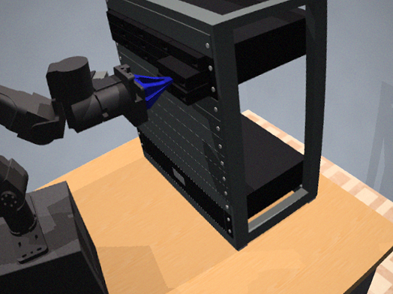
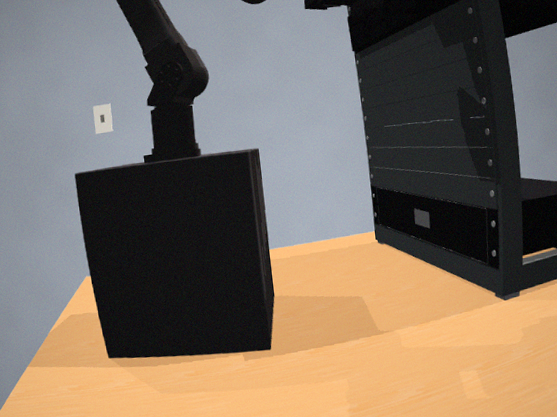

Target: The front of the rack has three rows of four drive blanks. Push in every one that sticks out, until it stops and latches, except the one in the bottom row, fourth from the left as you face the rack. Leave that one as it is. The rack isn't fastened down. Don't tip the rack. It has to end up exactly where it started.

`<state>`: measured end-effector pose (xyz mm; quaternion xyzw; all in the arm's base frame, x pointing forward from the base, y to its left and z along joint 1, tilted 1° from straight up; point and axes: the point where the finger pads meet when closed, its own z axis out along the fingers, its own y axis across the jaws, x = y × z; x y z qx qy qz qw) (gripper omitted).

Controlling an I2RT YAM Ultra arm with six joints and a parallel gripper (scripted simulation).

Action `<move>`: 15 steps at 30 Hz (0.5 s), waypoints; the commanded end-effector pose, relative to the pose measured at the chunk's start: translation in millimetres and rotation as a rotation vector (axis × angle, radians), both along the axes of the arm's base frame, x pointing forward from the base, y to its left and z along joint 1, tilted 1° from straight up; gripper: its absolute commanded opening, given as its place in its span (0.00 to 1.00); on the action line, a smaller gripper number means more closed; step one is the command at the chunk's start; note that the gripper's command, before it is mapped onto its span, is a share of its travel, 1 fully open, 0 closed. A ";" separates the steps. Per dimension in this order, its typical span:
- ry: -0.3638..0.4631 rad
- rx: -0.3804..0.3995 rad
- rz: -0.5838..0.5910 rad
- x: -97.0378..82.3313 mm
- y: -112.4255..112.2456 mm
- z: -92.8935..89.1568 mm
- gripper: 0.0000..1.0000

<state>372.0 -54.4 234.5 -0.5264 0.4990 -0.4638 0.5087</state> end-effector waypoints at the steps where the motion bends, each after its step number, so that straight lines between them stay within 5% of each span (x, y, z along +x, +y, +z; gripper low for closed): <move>1: -0.086 -0.017 -0.005 14.5 -2.0 38.5 0.00; 15: -0.086 -0.017 -0.005 16.1 -2.2 40.0 0.00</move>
